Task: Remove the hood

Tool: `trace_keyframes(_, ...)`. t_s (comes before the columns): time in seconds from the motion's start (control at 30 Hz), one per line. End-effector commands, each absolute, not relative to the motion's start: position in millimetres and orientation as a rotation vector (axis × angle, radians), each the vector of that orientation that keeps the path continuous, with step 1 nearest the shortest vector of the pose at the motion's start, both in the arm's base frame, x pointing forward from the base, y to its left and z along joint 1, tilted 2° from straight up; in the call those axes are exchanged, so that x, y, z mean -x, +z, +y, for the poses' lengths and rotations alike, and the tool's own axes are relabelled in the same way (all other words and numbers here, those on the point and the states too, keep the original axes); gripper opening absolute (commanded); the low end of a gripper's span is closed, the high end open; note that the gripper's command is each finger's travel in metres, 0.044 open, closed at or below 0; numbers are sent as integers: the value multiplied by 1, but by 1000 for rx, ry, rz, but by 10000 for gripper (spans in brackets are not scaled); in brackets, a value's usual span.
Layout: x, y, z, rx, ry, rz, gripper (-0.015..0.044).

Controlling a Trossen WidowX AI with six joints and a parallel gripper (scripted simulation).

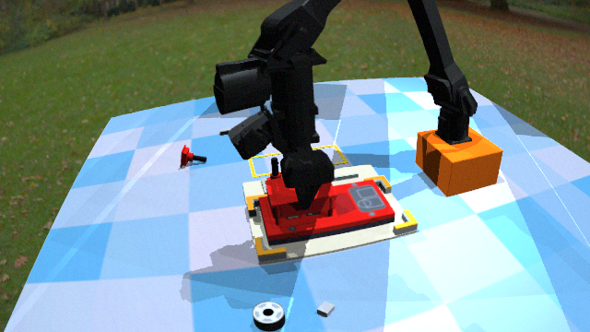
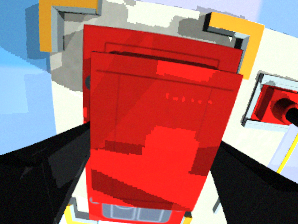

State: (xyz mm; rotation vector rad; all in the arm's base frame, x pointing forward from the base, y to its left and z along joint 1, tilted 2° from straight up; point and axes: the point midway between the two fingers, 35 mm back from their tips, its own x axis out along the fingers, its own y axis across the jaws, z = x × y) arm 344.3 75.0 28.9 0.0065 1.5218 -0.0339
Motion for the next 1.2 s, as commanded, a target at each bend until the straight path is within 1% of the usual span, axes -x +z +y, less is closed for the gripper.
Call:
trace_keyframes(0.0,-347,37,76,-11,-32,1507,0)
trace_keyframes(0.47,-346,45,76,-11,-33,1507,0)
trace_keyframes(0.83,-344,85,77,-11,-32,1507,0)
trace_keyframes(1.17,-343,79,61,-18,-35,1519,0)
